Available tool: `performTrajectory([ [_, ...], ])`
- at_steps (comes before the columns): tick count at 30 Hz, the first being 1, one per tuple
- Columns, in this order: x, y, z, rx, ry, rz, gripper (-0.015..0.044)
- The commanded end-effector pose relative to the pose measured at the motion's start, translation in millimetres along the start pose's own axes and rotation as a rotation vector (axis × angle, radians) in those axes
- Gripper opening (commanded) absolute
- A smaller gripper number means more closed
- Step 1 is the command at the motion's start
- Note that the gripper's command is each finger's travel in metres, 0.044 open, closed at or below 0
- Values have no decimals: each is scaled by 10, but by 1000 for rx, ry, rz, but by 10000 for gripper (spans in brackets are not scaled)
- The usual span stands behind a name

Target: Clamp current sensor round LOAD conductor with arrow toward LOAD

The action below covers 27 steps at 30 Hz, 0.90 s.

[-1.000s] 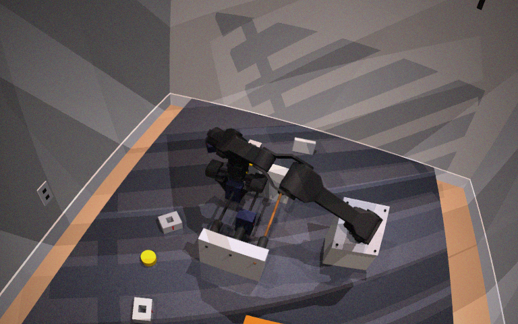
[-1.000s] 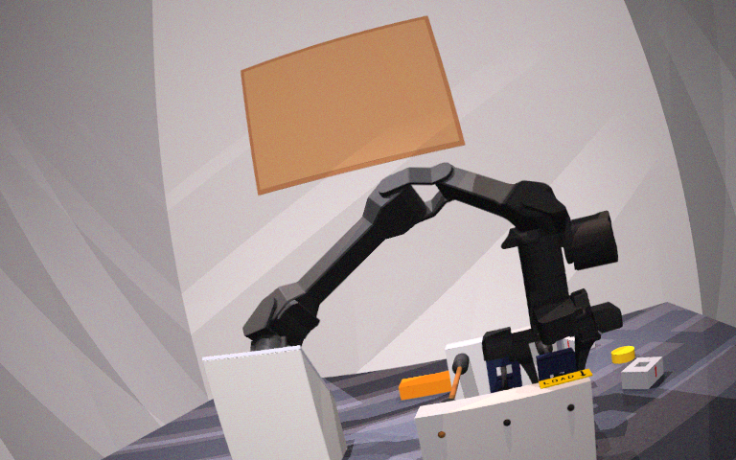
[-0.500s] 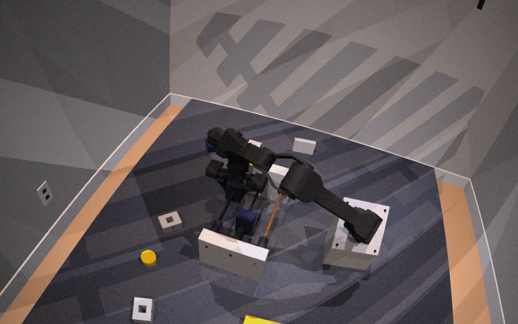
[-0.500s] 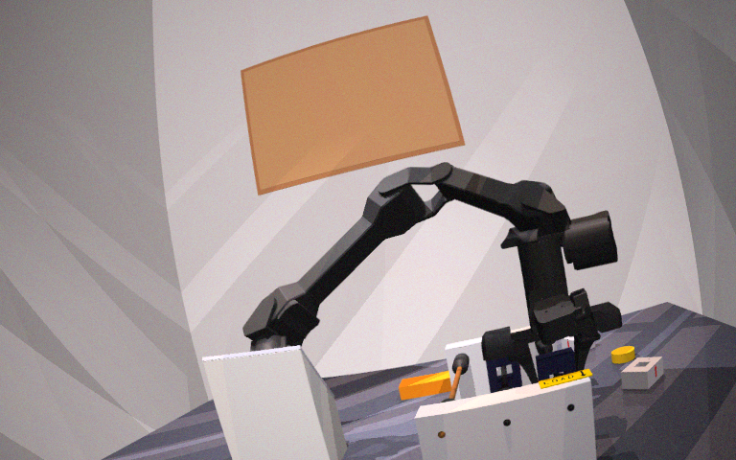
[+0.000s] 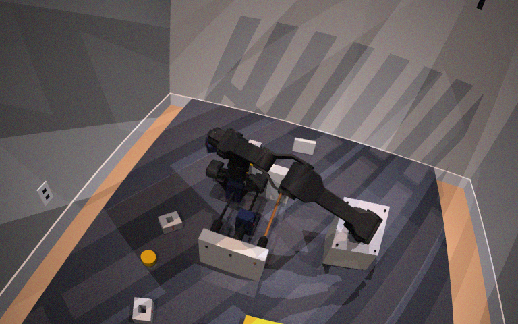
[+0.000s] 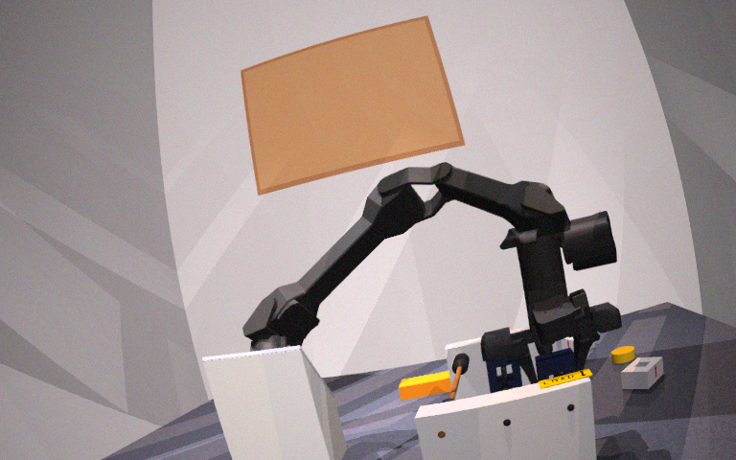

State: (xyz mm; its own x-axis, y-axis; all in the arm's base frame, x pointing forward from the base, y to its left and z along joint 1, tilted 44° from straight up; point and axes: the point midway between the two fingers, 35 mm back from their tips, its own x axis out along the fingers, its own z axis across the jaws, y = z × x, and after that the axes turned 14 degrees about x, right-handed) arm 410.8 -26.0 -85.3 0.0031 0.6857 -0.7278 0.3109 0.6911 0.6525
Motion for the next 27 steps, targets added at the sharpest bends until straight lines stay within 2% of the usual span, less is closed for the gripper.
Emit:
performTrajectory([
  [1,-2,1,1,-1,0,0,79],
  [8,-2,1,1,-1,0,0,263],
  [9,-2,1,1,-1,0,0,270],
  [27,-2,1,1,-1,0,0,270],
])
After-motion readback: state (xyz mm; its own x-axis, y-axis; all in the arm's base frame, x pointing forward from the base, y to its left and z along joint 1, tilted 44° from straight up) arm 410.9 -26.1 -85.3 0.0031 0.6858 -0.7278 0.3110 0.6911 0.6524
